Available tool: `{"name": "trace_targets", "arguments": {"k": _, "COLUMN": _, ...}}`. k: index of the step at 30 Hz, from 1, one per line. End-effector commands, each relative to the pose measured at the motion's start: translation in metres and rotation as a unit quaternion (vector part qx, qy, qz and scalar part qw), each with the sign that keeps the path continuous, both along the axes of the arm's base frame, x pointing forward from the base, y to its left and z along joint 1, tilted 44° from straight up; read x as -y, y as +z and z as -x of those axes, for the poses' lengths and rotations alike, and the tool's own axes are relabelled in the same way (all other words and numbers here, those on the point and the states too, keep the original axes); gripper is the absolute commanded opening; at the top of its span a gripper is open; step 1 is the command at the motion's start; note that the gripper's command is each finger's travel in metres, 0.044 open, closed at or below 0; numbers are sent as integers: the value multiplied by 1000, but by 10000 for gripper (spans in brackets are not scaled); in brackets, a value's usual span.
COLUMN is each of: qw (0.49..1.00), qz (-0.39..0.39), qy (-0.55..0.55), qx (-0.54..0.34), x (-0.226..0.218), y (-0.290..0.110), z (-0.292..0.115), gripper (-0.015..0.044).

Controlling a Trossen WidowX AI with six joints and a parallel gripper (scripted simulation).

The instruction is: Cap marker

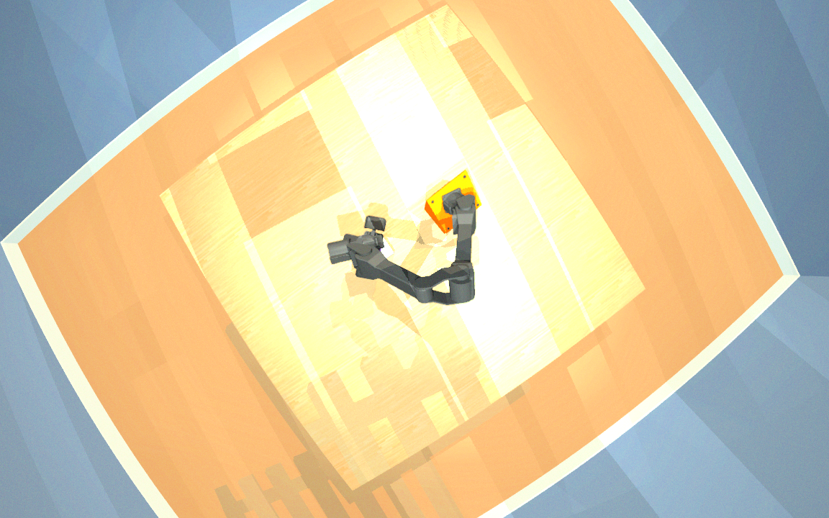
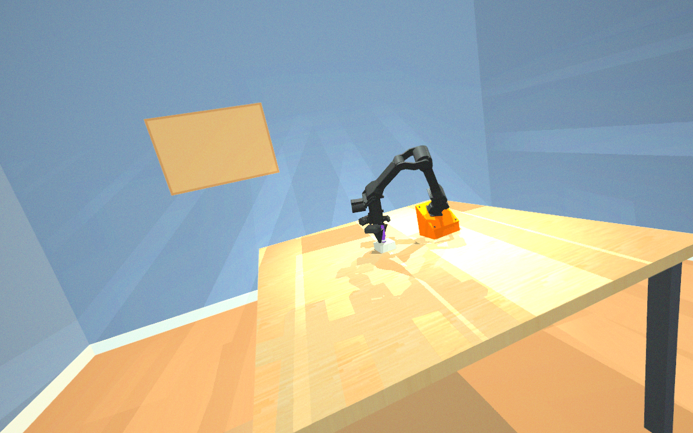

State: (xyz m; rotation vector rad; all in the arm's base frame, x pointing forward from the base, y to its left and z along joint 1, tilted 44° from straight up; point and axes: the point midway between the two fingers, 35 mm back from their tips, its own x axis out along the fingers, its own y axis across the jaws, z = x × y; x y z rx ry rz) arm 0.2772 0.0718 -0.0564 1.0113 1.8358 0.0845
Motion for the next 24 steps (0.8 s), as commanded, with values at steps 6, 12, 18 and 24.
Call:
{"name": "trace_targets", "arguments": {"k": 6, "qw": 1000, "qz": 0, "qy": 0, "qx": 0, "x": 0, "y": 0, "z": 0, "gripper": 79}}
{"name": "trace_targets", "arguments": {"k": 12, "qw": 1000, "qz": 0, "qy": 0, "qx": 0, "x": 0, "y": 0, "z": 0, "gripper": 236}}
{"name": "trace_targets", "arguments": {"k": 18, "qw": 1000, "qz": 0, "qy": 0, "qx": 0, "x": 0, "y": 0, "z": 0, "gripper": 394}}
{"name": "trace_targets", "arguments": {"k": 24, "qw": 1000, "qz": 0, "qy": -1, "qx": 2, "x": 8, "y": 8, "z": -4, "gripper": 440}}
